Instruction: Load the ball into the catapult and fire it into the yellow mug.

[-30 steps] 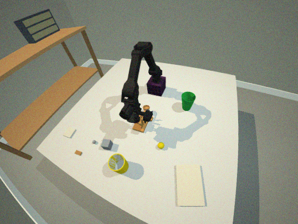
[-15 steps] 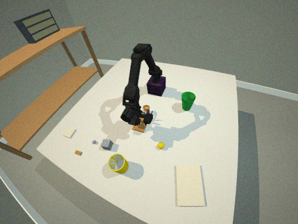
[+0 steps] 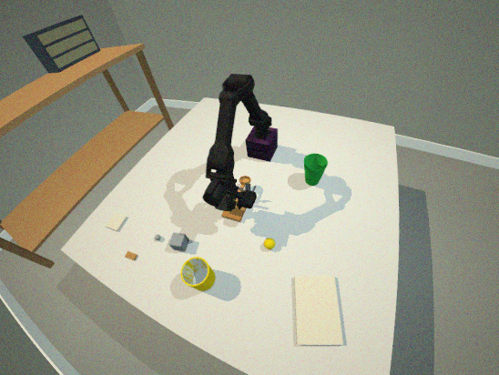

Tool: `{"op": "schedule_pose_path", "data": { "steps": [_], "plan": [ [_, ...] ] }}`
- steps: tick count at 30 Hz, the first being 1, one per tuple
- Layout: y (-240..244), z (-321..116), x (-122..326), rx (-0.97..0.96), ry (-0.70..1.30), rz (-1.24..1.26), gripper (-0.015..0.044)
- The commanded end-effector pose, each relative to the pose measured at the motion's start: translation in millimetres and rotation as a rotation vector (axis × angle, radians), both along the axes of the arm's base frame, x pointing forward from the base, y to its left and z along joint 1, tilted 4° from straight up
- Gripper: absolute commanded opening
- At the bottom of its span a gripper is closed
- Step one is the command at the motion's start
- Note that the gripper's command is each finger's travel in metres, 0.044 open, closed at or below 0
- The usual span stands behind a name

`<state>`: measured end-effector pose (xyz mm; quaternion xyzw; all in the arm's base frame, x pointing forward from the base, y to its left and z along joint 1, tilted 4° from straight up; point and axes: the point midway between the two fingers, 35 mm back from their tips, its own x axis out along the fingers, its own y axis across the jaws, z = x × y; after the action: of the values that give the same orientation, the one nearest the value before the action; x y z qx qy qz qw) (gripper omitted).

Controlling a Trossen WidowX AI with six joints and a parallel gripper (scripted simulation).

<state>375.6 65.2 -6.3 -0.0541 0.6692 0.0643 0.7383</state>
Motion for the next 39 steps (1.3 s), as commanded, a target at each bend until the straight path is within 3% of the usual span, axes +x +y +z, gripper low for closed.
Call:
{"op": "schedule_pose_path", "data": {
  "steps": [1,7,12,39],
  "plan": [
    [0,0,0,0.0,0.0,0.0,0.0151],
    [0,0,0,0.0,0.0,0.0,0.0111],
    [-1,47,-4,0.001,0.0,0.0,0.0],
    [1,16,2,0.003,-0.001,0.005,0.0]
  ]
}}
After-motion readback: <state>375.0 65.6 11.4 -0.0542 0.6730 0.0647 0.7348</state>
